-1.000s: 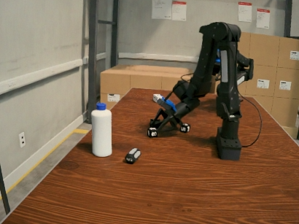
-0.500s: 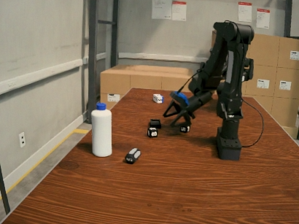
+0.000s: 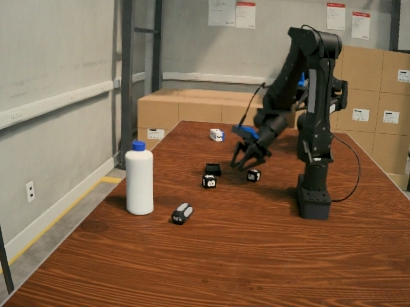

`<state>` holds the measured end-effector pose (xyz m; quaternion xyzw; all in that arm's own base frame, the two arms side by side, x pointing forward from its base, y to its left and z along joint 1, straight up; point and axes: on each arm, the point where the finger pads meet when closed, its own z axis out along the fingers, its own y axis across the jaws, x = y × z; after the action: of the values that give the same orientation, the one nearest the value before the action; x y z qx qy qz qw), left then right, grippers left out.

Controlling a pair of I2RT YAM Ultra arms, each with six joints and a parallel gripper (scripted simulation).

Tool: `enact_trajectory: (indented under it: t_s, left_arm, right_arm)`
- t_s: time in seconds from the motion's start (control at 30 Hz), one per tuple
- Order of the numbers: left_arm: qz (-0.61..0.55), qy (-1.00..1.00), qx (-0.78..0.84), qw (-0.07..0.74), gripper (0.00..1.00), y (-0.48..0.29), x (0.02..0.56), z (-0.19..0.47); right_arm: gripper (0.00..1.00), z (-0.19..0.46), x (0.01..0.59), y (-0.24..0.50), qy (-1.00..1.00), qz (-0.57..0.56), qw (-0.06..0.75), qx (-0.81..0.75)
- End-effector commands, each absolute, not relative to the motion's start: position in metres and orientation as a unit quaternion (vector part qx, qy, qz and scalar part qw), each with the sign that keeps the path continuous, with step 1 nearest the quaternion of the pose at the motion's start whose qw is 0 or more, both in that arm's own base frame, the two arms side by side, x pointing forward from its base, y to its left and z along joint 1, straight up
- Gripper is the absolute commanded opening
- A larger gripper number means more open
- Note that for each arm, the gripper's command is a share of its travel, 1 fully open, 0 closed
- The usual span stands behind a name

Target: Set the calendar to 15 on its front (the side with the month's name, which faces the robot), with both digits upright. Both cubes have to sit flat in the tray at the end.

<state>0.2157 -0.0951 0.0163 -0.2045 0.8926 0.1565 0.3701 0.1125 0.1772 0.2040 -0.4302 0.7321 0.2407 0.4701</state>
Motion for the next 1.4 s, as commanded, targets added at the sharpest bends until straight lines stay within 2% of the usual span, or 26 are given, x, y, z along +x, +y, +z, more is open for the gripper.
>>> enact_trajectory:
  t_s: [0.0,0.07,0.13,0.3,0.63,0.7,0.93,1.13,1.37]
  left_arm:
    - [0.199,0.925,-0.175,0.271,0.55,-0.098,0.219,0.013]
    - [0.203,0.936,-0.173,0.229,0.55,-0.098,0.224,0.013]
    - [0.203,0.936,-0.173,0.229,0.55,-0.098,0.224,0.013]
    - [0.187,0.963,-0.159,0.111,0.55,-0.098,0.237,0.013]
    - [0.087,0.982,-0.158,-0.057,0.55,-0.096,0.267,0.024]
    - [0.087,0.982,-0.158,-0.057,0.55,-0.096,0.267,0.024]
    - [-0.022,0.975,-0.171,-0.143,0.55,-0.091,0.292,0.038]
    - [-0.083,0.962,-0.194,-0.171,0.55,-0.080,0.313,0.045]
    - [-0.055,0.946,-0.246,-0.204,0.55,-0.055,0.304,0.025]
  right_arm:
    - [1.00,0.211,0.110,0.174,0.728,0.245,0.476,-0.429]
    - [1.00,0.211,0.110,0.174,0.728,0.245,0.476,-0.429]
    - [1.00,0.211,0.110,0.174,0.728,0.245,0.476,-0.429]
    - [1.00,0.211,0.110,0.174,0.728,0.245,0.476,-0.429]
    - [1.00,0.211,0.110,0.174,0.728,0.245,0.476,-0.429]
    - [1.00,0.211,0.110,0.174,0.728,0.245,0.476,-0.429]
    - [1.00,0.211,0.110,0.174,0.728,0.245,0.476,-0.429]
    - [1.00,0.211,0.110,0.174,0.728,0.245,0.476,-0.429]
    - [1.00,0.211,0.110,0.174,0.728,0.245,0.476,-0.429]
